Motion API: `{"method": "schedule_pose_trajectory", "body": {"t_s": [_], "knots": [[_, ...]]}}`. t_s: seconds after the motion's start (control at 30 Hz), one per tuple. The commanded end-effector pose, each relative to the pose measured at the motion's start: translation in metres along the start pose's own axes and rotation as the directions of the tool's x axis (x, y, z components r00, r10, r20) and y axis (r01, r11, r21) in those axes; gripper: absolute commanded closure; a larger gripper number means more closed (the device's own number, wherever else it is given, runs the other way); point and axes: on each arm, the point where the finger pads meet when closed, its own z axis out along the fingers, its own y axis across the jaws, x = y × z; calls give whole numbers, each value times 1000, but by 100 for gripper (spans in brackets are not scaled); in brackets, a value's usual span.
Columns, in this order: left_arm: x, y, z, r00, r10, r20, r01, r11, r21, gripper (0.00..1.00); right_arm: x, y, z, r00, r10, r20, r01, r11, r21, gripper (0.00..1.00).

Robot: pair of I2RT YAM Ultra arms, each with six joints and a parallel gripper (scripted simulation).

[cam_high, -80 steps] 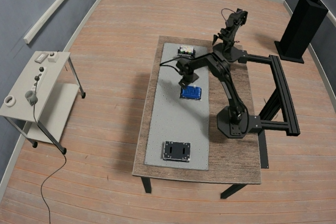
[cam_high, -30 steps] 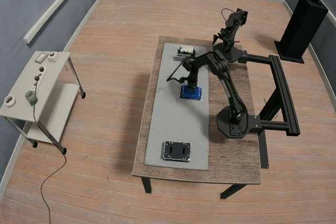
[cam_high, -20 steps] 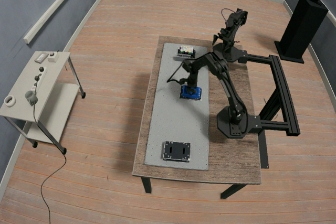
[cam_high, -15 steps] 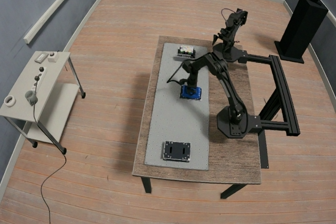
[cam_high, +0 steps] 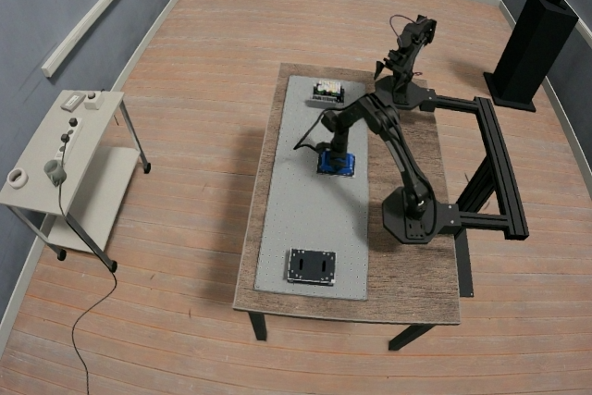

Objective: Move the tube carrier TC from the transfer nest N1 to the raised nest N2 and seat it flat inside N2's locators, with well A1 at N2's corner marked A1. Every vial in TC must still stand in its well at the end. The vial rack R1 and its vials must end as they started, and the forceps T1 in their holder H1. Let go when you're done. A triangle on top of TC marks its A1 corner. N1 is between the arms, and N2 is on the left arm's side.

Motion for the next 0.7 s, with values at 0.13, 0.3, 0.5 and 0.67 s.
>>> {"method": "schedule_pose_trajectory", "body": {"t_s": [0.13, 0.3, 0.5, 0.67], "knots": [[-17, -8, -11, 999, -10, 38, 9, 1000, 29, 0, -2, -2, -2, 1000, 9, 23, -9, 1000, 6, 0], [-15, -10, -13, 999, -8, 45, 6, 999, 37, 7, -2, -2, -2, 1000, 9, 23, -9, 1000, 6, 0], [-13, -10, -13, 999, -10, 45, 8, 999, 37, 13, -2, -2, -2, 1000, 9, 23, -9, 1000, 6, 0], [-11, -7, -12, 999, -10, 41, 9, 999, 33, 40, -2, -2, -2, 1000, 9, 23, -9, 1000, 6, 0]]}}
